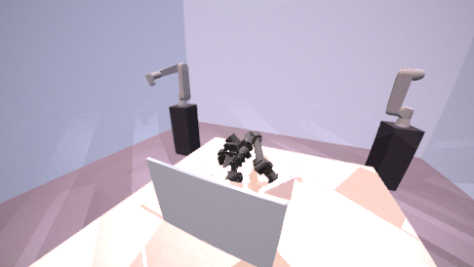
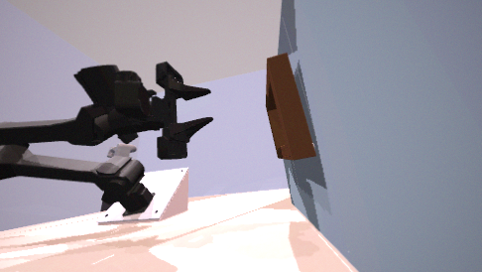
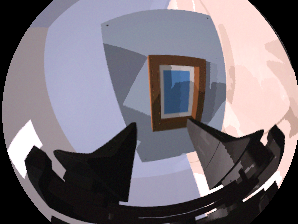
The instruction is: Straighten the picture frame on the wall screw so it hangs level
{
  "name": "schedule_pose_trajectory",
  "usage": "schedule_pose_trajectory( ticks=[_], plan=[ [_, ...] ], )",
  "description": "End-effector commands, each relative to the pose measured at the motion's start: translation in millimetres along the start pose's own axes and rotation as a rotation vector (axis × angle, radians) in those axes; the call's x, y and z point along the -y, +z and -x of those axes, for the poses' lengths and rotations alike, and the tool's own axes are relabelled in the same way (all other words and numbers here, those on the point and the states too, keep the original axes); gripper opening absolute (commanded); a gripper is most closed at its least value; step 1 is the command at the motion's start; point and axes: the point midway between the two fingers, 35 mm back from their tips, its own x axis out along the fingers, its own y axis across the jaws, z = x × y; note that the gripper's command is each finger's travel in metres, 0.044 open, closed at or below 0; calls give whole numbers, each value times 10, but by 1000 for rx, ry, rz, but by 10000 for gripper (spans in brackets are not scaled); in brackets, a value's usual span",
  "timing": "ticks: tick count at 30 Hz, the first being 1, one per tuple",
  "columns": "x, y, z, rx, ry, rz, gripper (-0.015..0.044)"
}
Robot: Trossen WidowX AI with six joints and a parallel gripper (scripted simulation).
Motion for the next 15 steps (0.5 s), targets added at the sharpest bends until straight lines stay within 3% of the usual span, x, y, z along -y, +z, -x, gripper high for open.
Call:
schedule_pose_trajectory(
  ticks=[1,15],
  plan=[
    [3,-2,6,-2,3,-4,260],
    [-31,14,-139,-2,3,-4,260]
  ],
)
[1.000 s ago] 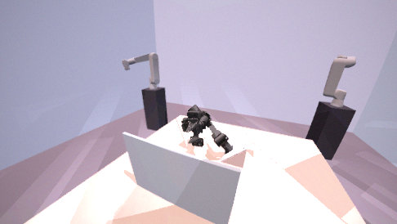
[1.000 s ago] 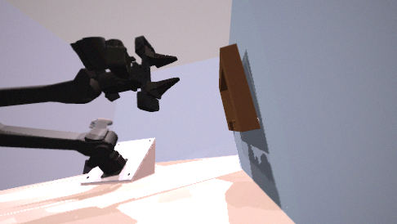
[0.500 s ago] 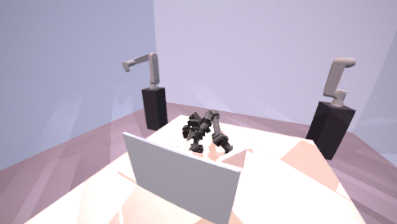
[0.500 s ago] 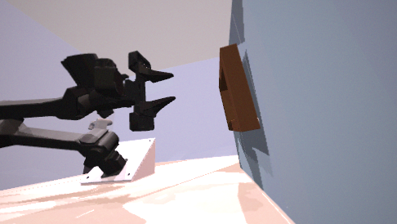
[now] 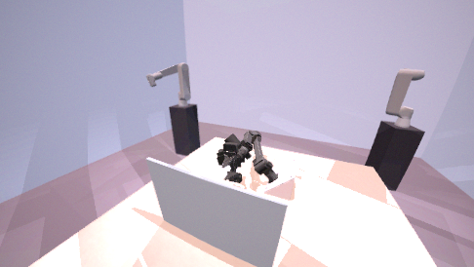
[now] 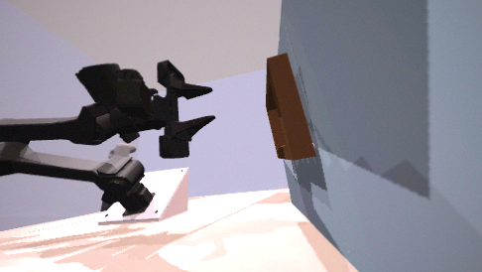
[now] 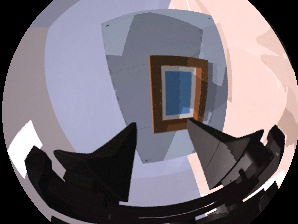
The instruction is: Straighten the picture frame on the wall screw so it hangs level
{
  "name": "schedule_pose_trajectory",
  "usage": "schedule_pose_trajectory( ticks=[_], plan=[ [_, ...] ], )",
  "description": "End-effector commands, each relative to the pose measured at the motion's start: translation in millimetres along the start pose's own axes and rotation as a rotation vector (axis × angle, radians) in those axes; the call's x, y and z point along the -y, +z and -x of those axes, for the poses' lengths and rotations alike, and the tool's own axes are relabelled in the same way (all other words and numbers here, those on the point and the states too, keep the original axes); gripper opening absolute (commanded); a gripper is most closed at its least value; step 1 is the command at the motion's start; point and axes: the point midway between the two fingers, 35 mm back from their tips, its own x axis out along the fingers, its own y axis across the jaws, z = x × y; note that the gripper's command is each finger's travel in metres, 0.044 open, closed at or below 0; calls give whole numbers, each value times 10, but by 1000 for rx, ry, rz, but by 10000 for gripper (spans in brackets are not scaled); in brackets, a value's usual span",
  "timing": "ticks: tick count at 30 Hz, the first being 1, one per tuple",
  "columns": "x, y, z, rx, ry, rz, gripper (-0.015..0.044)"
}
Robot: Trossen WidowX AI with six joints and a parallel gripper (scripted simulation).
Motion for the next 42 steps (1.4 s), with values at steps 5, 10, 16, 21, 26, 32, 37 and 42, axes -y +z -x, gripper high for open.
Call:
schedule_pose_trajectory(
  ticks=[5,10,16,21,26,32,37,42],
  plan=[
    [-37,11,-422,-4,0,-3,260],
    [10,-10,-735,-2,2,-3,260],
    [13,-12,-747,-2,2,-3,260],
    [13,-12,-747,-2,2,-3,260],
    [13,-12,-747,-2,2,-3,260],
    [8,-9,-797,-2,2,-3,260],
    [2,-6,-876,-2,2,-3,260],
    [1,-5,-957,-2,3,-3,260]
  ],
)
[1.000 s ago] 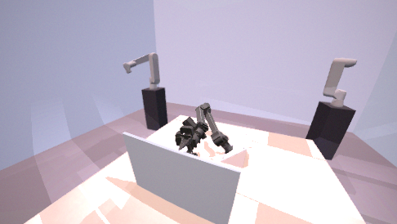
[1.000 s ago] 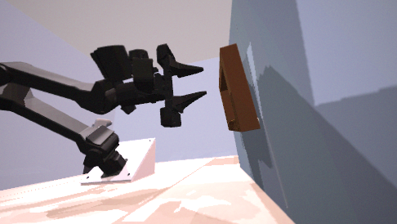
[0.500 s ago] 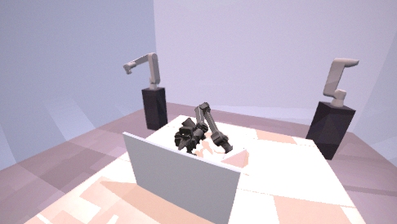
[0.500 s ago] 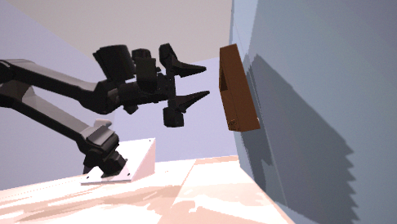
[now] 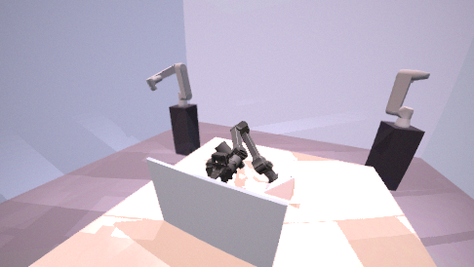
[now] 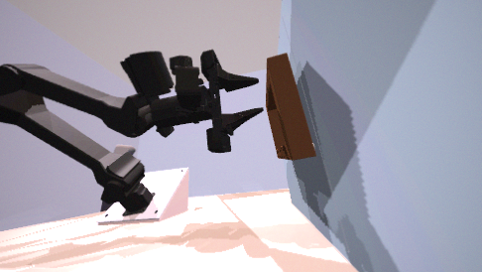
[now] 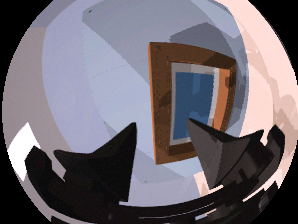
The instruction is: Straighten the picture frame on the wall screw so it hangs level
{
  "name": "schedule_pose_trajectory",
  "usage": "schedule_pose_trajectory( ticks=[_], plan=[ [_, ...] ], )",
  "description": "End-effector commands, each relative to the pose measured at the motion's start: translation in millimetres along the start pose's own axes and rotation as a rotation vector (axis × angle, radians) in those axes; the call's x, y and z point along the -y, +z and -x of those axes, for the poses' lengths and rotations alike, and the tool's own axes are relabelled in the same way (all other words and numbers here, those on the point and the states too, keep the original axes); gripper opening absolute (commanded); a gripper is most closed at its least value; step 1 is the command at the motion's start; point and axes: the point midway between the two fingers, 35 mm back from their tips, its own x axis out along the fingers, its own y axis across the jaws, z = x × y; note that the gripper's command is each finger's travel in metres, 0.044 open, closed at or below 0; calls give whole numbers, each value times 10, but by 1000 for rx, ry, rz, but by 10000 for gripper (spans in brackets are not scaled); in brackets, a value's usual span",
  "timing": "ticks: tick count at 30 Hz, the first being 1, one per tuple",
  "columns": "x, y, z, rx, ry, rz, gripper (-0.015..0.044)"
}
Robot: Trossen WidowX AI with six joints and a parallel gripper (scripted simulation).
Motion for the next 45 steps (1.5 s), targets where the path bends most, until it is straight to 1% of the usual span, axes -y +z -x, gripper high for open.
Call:
schedule_pose_trajectory(
  ticks=[1,13,45],
  plan=[
    [-6,0,-69,-3,3,-4,260],
    [3,-6,-239,-2,4,-4,260],
    [2,-6,-241,-2,4,-4,260]
  ],
)
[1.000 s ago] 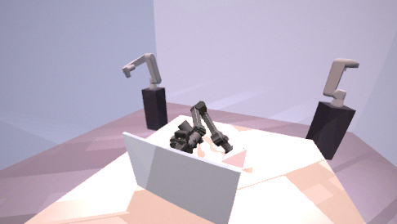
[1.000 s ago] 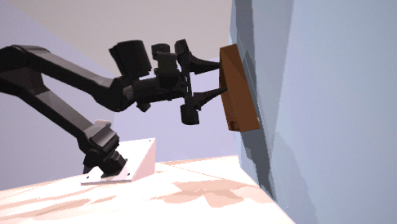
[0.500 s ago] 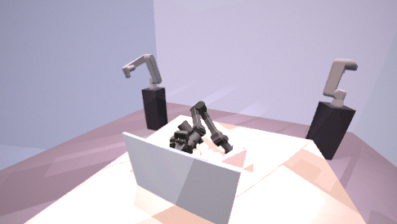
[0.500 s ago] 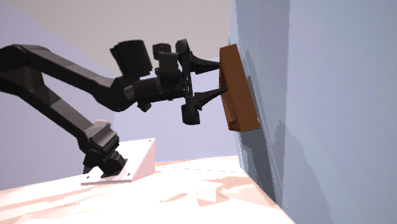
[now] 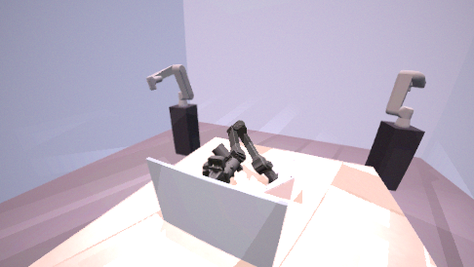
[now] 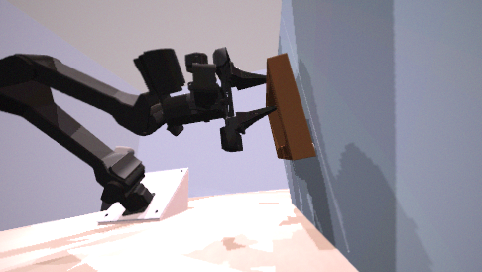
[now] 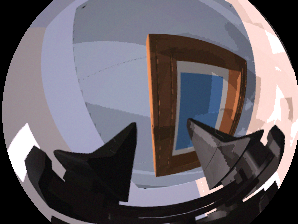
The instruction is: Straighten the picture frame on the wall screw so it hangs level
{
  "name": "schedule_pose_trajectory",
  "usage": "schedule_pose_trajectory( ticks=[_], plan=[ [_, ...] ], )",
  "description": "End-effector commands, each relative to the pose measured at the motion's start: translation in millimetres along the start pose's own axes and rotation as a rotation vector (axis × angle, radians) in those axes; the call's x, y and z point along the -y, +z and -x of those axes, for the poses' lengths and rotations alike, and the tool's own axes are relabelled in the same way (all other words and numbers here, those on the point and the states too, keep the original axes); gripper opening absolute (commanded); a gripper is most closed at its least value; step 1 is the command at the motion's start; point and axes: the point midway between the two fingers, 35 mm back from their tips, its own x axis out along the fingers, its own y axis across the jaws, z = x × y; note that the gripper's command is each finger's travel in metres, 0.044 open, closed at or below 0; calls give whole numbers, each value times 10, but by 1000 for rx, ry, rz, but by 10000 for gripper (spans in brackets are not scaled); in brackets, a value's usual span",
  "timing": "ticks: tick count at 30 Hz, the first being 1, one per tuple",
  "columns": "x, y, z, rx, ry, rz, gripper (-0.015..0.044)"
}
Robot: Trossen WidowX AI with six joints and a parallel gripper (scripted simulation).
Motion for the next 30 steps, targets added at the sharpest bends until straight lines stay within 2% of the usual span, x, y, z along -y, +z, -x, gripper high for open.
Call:
schedule_pose_trajectory(
  ticks=[1,7,14,20,22,30],
  plan=[
    [-12,-3,-4,-3,5,-4,260],
    [-13,-3,-4,-3,5,-4,260],
    [-13,-3,-4,-3,5,-4,76],
    [-13,-3,-4,-3,5,-4,36],
    [-13,-3,-4,-3,5,-4,0],
    [-14,0,-3,-3,5,-4,0]
  ],
)
